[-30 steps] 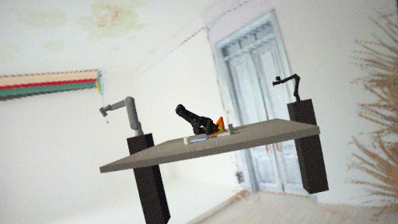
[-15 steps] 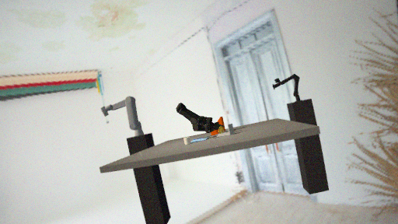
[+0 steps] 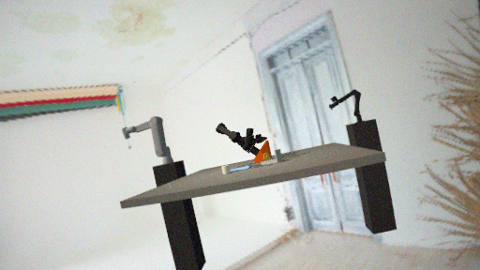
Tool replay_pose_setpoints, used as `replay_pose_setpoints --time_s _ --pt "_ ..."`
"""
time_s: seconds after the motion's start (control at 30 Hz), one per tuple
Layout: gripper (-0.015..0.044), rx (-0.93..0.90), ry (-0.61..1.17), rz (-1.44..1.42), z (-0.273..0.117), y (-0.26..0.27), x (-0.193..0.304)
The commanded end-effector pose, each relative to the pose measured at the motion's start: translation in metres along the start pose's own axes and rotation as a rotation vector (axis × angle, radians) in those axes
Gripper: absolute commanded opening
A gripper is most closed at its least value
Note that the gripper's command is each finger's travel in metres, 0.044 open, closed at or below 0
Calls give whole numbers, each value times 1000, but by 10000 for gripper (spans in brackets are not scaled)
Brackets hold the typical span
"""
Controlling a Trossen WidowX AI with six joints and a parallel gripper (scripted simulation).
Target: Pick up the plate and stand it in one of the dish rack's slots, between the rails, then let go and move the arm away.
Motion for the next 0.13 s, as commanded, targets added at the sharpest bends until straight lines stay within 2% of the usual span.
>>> replay_pose_setpoints --time_s 0.0,0.1 --pt "400 -12 41 56 1 -1 -6" --pt "400 -34 105 131 2 1 -7"
Point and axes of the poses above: the point midway between the two fingers, 35 mm back from their tips, its own z axis out along the fingers, its own y axis across the jaws, x = y × z, the point moved 3 cm from there along -z, back along the fingers, and after that the axes turned 2 degrees about -z, right-handed, at the moved point
